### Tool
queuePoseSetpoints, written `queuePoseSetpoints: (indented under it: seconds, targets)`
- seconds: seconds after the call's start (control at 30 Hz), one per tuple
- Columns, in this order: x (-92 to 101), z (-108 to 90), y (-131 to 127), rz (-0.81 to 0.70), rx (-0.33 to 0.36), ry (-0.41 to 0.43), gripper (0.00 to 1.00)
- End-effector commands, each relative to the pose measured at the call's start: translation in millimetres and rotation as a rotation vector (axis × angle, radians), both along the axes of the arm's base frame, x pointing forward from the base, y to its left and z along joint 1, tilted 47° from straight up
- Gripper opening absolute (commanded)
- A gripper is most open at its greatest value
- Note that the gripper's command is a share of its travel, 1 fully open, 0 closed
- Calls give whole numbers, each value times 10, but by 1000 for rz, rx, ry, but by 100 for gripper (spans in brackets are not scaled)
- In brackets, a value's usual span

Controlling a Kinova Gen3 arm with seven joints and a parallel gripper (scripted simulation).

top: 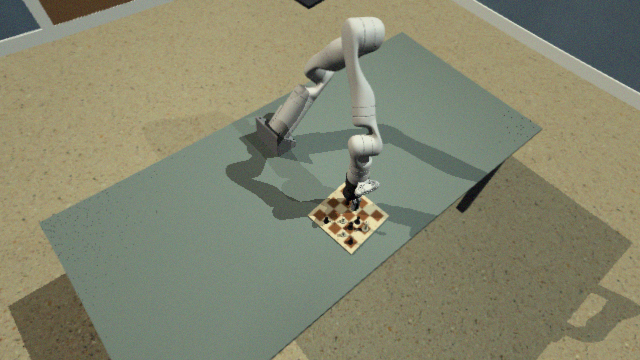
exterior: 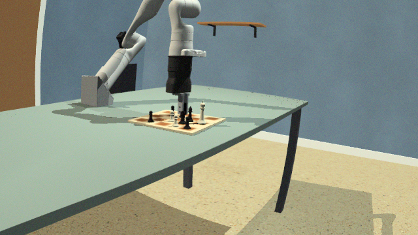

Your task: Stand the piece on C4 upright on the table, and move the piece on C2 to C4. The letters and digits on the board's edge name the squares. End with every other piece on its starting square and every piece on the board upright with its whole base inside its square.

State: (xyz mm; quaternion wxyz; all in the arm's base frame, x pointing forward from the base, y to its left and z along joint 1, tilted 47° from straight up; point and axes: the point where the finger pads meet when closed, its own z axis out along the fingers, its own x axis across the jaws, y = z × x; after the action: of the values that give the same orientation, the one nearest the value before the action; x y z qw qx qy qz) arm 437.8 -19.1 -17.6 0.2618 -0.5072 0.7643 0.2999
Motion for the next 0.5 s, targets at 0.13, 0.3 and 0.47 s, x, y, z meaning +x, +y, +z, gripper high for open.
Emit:
queuePoseSetpoints:
  seconds: [0.13, 0.3, 0.47]
  targets:
    - [-44, 175, -213, 10, -6, -2, 0]
    - [-62, 303, -348, 10, -6, -1, 0]
    - [-91, 510, -567, 10, -6, -1, 0]
